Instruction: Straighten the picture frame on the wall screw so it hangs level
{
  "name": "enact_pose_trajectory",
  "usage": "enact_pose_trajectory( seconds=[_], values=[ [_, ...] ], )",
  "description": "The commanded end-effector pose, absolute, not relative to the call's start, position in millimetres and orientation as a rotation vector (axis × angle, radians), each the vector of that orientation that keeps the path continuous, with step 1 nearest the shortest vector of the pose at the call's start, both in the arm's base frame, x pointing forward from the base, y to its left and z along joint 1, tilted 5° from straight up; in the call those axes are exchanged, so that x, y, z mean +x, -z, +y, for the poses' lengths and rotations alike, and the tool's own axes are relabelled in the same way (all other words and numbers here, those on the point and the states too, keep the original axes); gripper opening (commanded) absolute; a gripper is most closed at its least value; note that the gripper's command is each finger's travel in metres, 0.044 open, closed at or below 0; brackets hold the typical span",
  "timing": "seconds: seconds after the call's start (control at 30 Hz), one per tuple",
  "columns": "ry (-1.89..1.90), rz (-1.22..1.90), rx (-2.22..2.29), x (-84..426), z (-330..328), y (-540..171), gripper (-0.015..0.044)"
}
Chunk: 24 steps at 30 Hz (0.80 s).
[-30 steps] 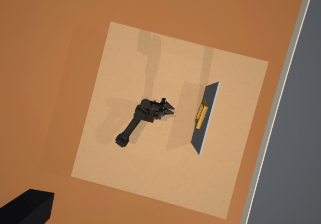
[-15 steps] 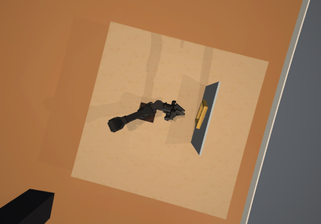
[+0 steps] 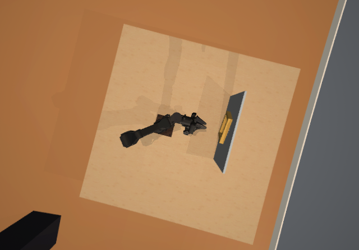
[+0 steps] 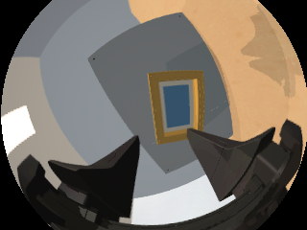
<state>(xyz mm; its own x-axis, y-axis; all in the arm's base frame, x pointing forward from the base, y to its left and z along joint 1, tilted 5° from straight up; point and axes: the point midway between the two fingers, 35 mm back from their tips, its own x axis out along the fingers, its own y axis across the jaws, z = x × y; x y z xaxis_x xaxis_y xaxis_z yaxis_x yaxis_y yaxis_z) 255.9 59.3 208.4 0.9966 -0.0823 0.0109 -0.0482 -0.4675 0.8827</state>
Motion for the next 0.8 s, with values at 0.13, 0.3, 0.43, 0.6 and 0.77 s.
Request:
enact_pose_trajectory(
  seconds=[0.13, 0.3, 0.43, 0.6, 0.77],
  values=[
    [0.035, -0.095, 2.053, 297, 59, -215, 0.0260],
    [0.032, -0.097, 2.052, 331, 53, -211, 0.0260],
    [0.032, -0.097, 2.052, 333, 52, -210, 0.0260],
    [0.032, -0.097, 2.052, 333, 52, -210, 0.0260],
    [0.032, -0.097, 2.052, 333, 52, -210, 0.0260]
  ],
)
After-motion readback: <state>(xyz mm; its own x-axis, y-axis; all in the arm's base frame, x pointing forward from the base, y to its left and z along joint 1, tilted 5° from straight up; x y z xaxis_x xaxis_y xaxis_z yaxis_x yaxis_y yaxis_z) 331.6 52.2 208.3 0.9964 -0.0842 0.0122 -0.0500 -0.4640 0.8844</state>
